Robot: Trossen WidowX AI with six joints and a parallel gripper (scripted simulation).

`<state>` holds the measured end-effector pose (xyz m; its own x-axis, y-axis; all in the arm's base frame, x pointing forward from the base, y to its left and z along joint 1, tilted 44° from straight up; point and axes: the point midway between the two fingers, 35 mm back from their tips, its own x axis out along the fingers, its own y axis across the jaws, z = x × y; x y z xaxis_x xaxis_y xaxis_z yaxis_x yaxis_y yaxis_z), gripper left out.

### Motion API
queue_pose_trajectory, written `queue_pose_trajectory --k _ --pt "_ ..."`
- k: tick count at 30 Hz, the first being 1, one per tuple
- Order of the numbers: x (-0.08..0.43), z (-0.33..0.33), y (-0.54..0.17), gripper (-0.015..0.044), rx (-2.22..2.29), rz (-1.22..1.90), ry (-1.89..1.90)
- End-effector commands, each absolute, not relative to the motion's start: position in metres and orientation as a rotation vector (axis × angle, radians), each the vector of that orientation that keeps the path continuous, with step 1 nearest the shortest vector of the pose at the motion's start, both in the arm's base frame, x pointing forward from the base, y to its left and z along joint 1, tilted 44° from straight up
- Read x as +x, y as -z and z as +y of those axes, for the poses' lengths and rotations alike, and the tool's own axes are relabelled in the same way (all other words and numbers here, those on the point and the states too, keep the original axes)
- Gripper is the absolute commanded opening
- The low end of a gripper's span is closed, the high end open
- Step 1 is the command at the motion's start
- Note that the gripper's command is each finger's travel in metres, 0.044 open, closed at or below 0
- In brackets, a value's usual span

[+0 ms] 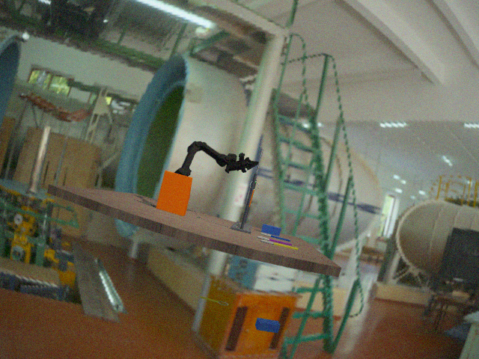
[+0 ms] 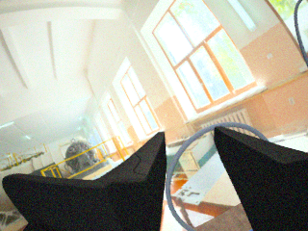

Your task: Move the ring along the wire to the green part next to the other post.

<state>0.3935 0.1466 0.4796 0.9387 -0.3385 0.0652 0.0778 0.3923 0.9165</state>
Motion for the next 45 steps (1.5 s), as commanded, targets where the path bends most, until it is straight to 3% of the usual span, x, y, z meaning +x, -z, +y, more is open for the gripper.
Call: queue_pose_trajectory --k 1,13,22,30,37,45 --pt "0.391 0.191 -0.47 0.016 1.112 -0.195 0.199" --pt "0.361 0.34 -0.401 0.016 0.95 -0.024 0.067" --pt "0.294 0.436 -0.339 0.016 0.806 0.064 -0.028" --pt "0.293 0.437 -0.338 0.016 0.803 0.066 -0.03" --pt "0.343 0.406 -0.37 0.016 0.802 0.061 -0.032" --pt "0.344 0.405 -0.371 0.016 0.802 0.061 -0.032"
